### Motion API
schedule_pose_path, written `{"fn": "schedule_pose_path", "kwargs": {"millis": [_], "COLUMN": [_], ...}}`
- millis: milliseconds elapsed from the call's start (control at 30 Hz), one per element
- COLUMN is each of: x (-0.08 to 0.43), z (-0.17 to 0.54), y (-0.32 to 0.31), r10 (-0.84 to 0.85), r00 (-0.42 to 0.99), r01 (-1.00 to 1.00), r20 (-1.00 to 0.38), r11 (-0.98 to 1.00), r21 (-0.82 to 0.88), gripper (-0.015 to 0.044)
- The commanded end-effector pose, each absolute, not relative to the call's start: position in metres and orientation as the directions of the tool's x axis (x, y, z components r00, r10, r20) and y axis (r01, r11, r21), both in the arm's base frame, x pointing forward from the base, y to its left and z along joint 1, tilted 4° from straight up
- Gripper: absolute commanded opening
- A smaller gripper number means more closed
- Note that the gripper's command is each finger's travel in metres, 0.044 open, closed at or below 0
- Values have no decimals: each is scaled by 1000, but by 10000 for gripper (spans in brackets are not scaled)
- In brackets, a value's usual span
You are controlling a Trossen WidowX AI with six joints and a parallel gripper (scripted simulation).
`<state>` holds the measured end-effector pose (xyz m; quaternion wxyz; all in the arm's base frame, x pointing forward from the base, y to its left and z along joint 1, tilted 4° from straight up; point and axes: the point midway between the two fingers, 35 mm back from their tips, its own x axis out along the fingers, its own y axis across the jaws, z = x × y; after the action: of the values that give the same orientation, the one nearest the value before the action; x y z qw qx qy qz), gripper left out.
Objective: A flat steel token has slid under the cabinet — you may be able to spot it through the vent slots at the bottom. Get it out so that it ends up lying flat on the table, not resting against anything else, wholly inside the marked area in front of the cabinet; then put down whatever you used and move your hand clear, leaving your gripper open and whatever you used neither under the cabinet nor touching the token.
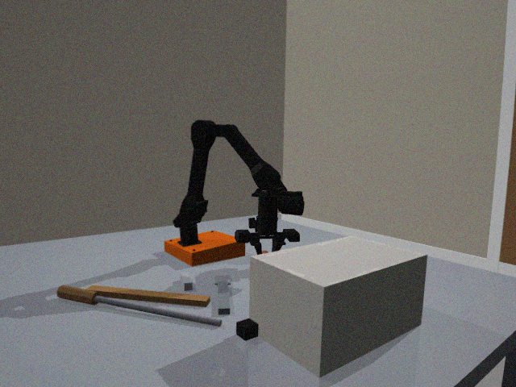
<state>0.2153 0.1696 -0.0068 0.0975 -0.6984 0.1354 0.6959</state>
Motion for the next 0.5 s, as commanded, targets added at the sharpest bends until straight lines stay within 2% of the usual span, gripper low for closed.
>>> {"fn": "schedule_pose_path", "kwargs": {"millis": [0, 467], "x": [217, 220], "z": [-5, -5], "y": [171, 163], "r10": [-50, -51], "r00": [-1, -1], "r01": [-363, -403], "r20": [-999, -999], "r11": [-931, -914], "r21": [47, 47], "gripper": [0, 0]}}
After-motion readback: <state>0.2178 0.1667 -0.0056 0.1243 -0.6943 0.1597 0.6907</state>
